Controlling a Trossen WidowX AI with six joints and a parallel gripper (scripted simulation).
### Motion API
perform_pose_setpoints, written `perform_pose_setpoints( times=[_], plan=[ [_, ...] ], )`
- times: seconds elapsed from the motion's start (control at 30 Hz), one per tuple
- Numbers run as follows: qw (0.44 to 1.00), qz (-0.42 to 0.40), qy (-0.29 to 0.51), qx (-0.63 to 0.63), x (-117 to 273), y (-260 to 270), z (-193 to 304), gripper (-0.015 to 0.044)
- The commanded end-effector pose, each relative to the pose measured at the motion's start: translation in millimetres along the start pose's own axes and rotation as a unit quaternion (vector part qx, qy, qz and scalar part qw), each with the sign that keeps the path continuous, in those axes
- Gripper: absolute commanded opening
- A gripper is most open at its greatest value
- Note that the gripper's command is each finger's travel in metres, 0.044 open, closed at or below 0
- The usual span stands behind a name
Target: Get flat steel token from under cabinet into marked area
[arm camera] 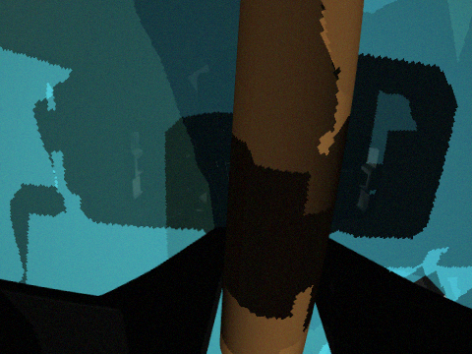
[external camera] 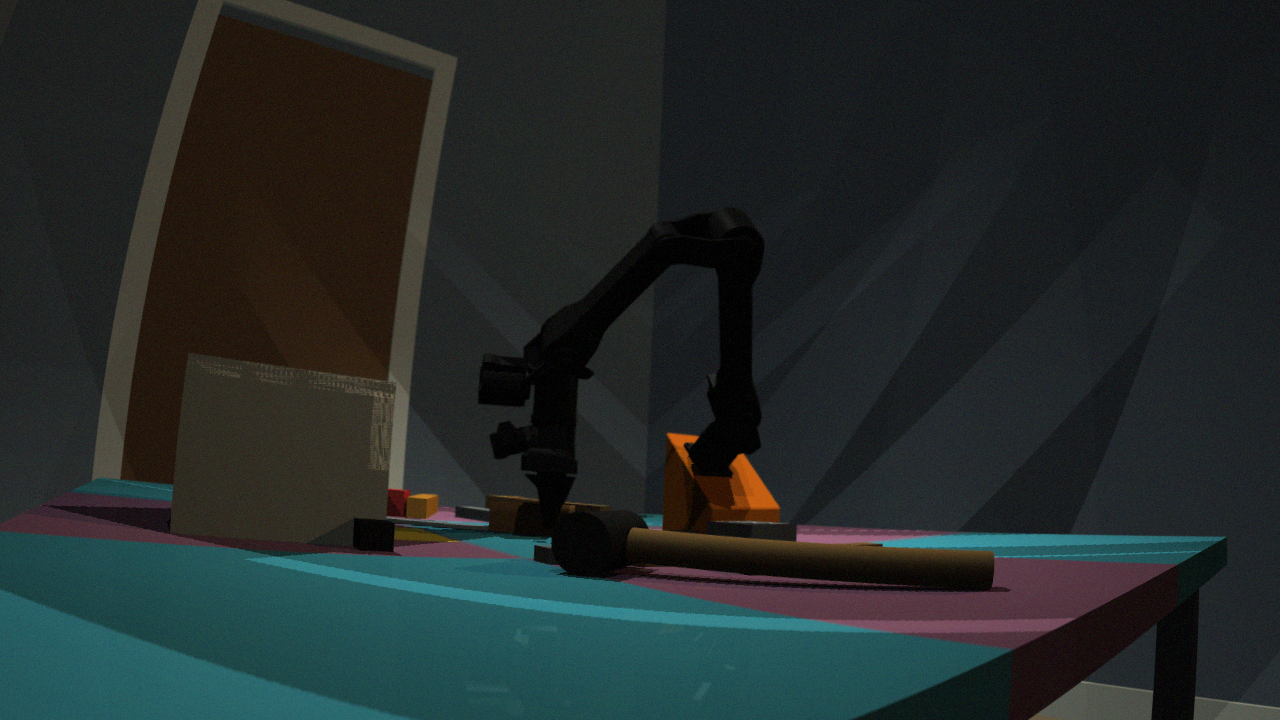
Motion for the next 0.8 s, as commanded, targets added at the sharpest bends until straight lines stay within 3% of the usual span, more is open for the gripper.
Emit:
perform_pose_setpoints(
  times=[0.0, 0.77],
  plan=[
    [1.000, -0.004, -0.002, 0.002, 1.5, 4.9, 2.7, 0.0000],
    [1.000, -0.004, -0.002, 0.002, 1.5, 24.7, 17.2, 0.0000]
  ],
)
Point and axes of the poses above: the point midway between the two fingers, 35 mm back from their tips, its own x axis back along the fingers, its own y axis across the jaws, z = x × y, the point moved 8 cm from there along x, back along the fingers
